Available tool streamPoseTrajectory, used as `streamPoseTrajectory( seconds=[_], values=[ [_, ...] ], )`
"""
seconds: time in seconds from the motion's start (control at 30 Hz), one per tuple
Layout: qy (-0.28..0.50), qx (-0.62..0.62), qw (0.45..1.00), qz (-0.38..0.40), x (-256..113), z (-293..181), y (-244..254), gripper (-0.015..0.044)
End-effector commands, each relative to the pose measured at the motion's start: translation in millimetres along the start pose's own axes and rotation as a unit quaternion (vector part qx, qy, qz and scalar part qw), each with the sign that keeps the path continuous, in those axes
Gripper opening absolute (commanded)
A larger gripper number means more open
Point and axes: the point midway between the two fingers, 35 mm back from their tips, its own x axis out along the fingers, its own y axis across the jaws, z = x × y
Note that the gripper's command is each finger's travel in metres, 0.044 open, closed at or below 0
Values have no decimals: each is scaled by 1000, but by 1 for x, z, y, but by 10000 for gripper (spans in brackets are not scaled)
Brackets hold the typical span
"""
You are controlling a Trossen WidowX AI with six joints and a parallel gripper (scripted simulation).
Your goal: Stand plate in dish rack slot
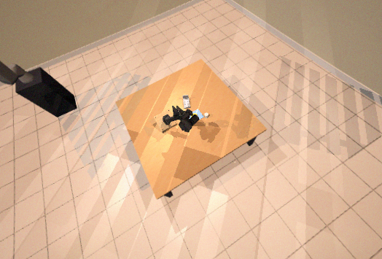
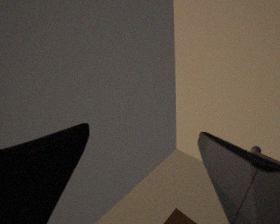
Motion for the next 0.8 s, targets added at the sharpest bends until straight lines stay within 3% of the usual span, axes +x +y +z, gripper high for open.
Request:
streamPoseTrajectory(
  seconds=[0.0, 0.17, 0.47, 0.77],
  values=[
    [1, -1, 1000, 1, 0, 0, 0, 400],
    [31, -31, 999, 29, 6, -10, 8, 400],
    [125, -88, 987, 49, 8, -75, 3, 400],
    [215, -166, 959, 85, -13, -145, -6, 400]
  ],
)
